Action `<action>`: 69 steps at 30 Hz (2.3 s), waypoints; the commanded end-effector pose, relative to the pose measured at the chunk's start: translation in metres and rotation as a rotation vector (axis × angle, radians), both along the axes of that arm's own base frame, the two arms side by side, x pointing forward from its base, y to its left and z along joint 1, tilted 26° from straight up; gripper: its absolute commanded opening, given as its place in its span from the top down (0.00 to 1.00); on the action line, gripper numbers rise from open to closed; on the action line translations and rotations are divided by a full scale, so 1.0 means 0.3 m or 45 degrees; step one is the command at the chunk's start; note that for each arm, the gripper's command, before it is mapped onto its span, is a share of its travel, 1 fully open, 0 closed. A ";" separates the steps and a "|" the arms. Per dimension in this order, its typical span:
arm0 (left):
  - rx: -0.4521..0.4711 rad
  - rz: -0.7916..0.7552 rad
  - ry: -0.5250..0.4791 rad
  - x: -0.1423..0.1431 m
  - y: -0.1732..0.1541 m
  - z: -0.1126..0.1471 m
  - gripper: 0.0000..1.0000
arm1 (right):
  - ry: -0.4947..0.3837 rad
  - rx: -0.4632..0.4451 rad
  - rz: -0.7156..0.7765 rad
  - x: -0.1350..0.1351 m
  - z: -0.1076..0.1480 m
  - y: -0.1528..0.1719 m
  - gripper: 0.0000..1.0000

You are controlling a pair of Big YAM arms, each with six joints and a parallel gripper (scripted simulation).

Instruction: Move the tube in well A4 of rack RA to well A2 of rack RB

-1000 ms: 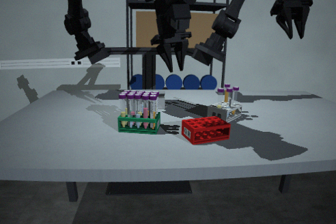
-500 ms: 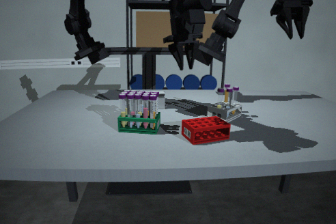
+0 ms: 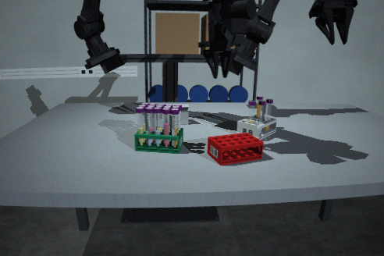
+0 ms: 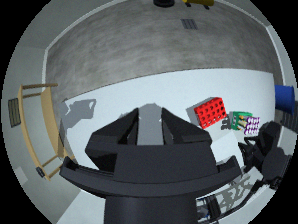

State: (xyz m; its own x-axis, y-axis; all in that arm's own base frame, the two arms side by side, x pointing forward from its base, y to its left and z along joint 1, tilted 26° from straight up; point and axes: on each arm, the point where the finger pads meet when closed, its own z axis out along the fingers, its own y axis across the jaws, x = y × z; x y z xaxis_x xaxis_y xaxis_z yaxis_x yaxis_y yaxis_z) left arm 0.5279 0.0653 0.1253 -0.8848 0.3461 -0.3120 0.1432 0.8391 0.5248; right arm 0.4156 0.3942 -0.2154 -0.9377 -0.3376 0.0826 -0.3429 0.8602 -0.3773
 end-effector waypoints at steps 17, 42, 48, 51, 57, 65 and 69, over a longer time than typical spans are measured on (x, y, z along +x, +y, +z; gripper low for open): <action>-0.001 -0.003 -0.045 0.037 -0.005 0.051 0.70 | 0.018 -0.032 -0.025 -0.063 -0.065 0.036 0.70; -0.001 -0.003 -0.045 0.037 -0.005 0.051 0.70 | 0.154 -0.043 0.299 -0.050 -0.006 -0.039 0.70; -0.001 -0.003 -0.045 0.037 -0.005 0.051 0.70 | 0.154 -0.046 0.299 -0.056 0.043 -0.152 0.70; -0.001 -0.003 -0.045 0.037 -0.005 0.051 0.70 | 0.154 -0.047 0.298 -0.060 0.064 -0.205 0.70; -0.001 -0.003 -0.045 0.037 -0.005 0.051 0.70 | 0.155 -0.048 0.316 -0.088 0.085 -0.246 0.70; -0.001 -0.003 -0.045 0.037 -0.005 0.051 0.70 | 0.154 -0.052 0.298 -0.092 0.135 -0.399 0.70; -0.001 -0.003 -0.045 0.037 -0.005 0.051 0.70 | 0.155 -0.053 0.298 -0.095 0.164 -0.459 0.70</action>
State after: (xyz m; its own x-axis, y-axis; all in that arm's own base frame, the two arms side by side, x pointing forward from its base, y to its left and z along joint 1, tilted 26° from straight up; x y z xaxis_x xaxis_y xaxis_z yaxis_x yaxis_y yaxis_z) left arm 0.5279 0.0653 0.1253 -0.8848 0.3461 -0.3120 0.1432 0.8391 0.5248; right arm 0.3724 0.2615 -0.1827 -0.8140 -0.5260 0.2466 -0.5808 0.7288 -0.3627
